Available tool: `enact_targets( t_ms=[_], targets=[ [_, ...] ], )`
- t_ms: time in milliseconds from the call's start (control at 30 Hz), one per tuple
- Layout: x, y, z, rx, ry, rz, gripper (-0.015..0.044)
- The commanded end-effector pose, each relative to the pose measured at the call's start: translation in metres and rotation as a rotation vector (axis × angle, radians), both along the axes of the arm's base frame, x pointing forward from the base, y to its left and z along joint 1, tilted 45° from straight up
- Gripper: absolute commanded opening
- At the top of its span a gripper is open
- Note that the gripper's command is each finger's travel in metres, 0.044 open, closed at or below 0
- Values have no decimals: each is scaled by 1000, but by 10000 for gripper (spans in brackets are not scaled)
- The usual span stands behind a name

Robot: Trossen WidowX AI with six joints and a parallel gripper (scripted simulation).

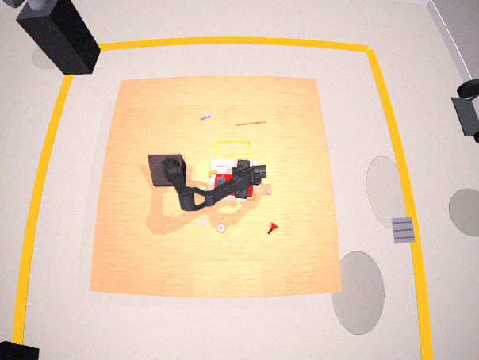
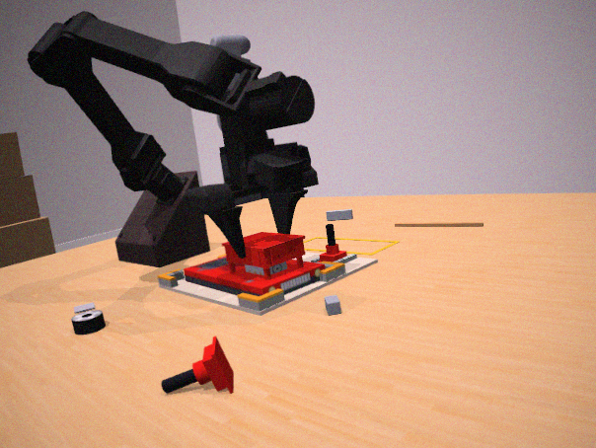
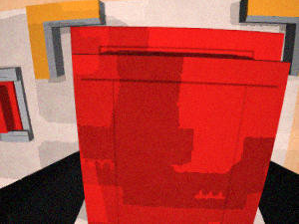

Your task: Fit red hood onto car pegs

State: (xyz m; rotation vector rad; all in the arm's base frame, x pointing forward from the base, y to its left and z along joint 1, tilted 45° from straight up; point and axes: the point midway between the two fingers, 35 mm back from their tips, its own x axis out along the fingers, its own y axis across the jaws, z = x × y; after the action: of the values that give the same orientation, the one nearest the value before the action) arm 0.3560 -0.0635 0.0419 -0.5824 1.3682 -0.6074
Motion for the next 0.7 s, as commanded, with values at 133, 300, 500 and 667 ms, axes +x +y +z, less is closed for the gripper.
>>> enact_targets(
  t_ms=[133,300,500,667],
  targets=[
    [-1,-1,0,-2,4,2,0],
    [-1,-1,0,-2,4,2,0],
    [-1,-2,-1,-2,4,2,0],
    [-1,-3,-3,-3,4,2,0]
  ],
)
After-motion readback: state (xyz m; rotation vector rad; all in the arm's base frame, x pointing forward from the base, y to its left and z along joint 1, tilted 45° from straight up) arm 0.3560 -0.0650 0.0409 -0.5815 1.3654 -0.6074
